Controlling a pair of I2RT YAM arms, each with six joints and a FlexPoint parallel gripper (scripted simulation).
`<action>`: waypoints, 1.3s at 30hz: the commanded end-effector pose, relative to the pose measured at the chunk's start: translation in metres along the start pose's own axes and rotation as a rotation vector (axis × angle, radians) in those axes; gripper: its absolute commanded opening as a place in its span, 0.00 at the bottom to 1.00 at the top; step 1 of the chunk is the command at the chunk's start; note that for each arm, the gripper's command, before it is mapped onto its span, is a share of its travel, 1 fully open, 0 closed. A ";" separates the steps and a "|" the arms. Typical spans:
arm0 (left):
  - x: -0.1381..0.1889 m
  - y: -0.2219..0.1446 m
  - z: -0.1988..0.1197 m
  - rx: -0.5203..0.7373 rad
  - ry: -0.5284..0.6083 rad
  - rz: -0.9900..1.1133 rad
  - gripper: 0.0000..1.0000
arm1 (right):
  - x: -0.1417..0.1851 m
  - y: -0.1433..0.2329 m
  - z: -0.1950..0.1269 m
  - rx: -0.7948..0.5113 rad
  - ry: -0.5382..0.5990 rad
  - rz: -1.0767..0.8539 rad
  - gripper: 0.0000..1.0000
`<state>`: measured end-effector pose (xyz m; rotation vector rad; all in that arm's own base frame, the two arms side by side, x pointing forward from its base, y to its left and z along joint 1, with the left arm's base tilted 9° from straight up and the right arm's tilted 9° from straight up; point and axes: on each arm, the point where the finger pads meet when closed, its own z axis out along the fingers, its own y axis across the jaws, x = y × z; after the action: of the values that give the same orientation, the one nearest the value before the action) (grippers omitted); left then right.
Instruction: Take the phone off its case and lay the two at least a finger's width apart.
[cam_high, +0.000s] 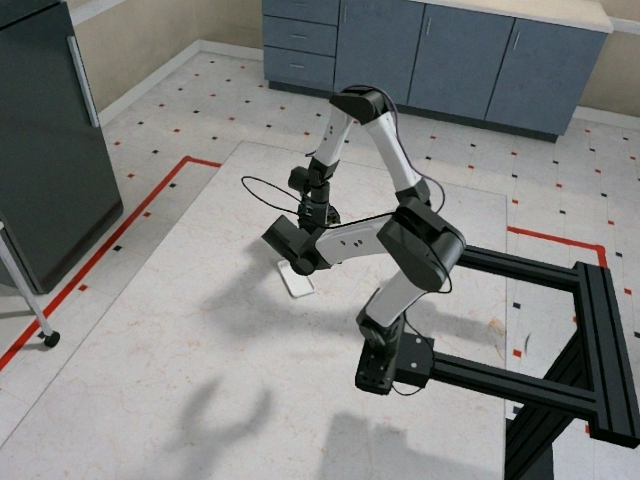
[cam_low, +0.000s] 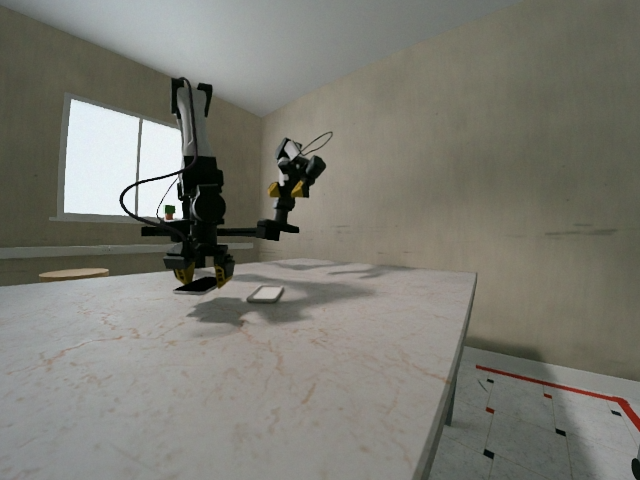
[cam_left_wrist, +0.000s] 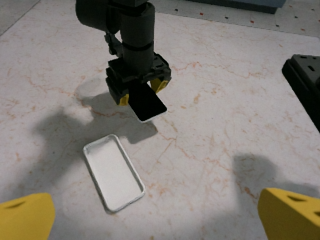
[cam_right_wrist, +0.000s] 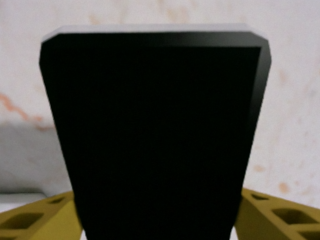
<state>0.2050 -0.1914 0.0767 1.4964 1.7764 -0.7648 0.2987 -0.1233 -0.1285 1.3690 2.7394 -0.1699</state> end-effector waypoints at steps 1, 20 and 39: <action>-0.015 0.016 0.005 -0.040 -0.009 0.008 1.00 | -0.024 0.014 -0.018 -0.039 -0.068 -0.008 0.62; -0.020 0.020 0.010 -0.048 -0.007 -0.001 1.00 | -0.019 0.010 0.028 -0.024 -0.043 -0.009 0.62; -0.020 0.020 0.010 -0.046 -0.006 -0.002 1.00 | -0.016 0.009 0.039 -0.031 -0.054 -0.004 0.84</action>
<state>0.2181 -0.2016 0.0765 1.4635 1.8086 -0.7402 0.3058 -0.1323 -0.1707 1.3463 2.7116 -0.1651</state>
